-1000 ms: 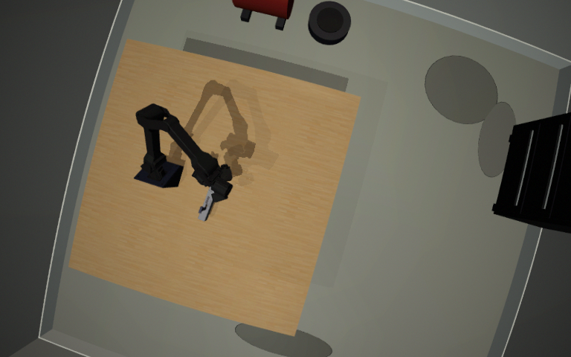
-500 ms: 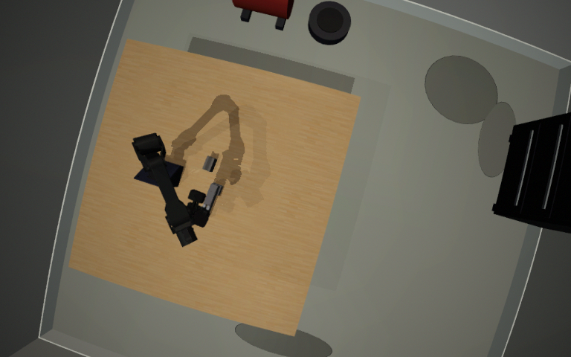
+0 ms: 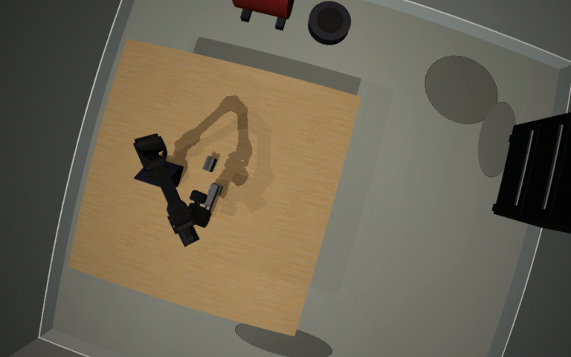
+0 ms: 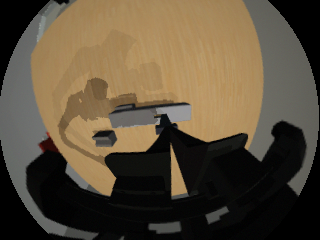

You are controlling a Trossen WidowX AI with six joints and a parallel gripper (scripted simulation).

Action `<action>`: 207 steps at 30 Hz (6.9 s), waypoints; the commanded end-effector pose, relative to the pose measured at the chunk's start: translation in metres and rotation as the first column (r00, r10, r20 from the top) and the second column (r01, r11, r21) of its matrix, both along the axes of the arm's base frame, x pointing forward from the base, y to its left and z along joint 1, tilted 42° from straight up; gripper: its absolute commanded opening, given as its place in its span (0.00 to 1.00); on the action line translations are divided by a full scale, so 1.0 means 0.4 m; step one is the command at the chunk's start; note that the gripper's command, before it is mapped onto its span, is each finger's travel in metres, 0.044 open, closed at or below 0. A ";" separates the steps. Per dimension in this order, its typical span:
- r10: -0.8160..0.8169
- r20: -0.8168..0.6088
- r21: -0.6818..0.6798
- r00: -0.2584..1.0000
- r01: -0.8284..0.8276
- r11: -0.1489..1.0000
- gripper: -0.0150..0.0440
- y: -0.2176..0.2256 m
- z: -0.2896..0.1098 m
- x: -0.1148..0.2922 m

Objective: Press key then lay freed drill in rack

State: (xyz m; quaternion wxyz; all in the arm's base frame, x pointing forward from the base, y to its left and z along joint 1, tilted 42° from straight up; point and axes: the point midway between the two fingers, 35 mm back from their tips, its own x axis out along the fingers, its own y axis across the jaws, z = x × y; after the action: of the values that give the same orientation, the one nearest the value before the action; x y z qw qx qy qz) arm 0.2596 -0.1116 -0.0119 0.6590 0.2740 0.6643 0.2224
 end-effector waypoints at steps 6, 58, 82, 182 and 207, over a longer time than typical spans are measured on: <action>-0.004 -0.007 0.005 1.000 0.004 1.000 0.25 0.005 -0.001 -0.005; -0.004 -0.007 0.006 1.000 0.004 1.000 0.25 0.032 -0.029 -0.011; -0.004 -0.007 0.006 1.000 0.004 1.000 0.25 0.046 -0.043 -0.014; 0.755 0.656 -0.501 0.008 -0.743 0.443 1.00 0.434 0.106 0.035; 0.756 0.654 -0.509 -0.002 -0.741 0.438 0.87 0.467 0.045 0.035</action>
State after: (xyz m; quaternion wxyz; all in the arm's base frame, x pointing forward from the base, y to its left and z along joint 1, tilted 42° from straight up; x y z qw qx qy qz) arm 0.2735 0.0751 0.0057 0.6617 -0.2677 0.3074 0.6293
